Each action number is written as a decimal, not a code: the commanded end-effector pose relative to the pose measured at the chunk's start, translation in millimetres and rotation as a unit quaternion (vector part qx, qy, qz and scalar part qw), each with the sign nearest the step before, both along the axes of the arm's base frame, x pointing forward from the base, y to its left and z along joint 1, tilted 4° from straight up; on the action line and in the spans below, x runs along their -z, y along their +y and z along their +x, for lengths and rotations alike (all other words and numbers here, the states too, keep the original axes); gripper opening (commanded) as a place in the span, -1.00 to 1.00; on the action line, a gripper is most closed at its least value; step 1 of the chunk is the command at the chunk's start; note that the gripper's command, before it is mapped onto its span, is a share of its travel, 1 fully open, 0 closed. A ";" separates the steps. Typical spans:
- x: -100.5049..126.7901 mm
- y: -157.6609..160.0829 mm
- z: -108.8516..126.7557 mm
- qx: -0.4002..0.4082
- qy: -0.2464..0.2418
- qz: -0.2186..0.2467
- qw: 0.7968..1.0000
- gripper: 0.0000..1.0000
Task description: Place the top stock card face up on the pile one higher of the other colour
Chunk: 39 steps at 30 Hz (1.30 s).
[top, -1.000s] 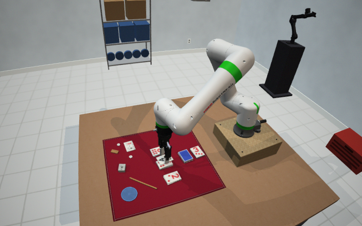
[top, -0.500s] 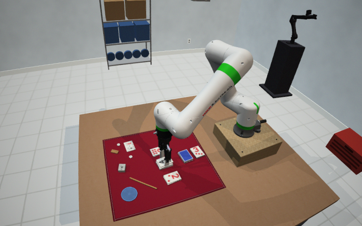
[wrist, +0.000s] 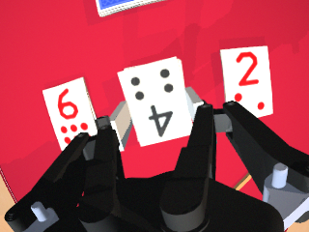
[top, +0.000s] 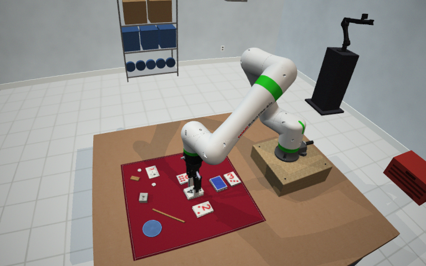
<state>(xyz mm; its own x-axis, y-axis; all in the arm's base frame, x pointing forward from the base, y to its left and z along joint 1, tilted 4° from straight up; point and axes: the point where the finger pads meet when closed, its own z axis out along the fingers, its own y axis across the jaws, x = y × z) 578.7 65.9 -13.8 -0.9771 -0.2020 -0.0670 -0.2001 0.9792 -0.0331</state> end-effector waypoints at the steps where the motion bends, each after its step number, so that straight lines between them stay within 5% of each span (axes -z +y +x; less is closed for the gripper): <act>1: -0.3 0.0 0.2 0.000 0.000 0.000 1.000 -0.19; 29: 5.1 -0.1 0.6 0.000 0.000 0.000 1.000 -0.19; 30: 5.1 -0.1 0.6 0.000 0.000 0.000 1.000 -0.01; 39: 5.1 -0.1 0.6 0.000 0.000 0.000 1.000 -0.01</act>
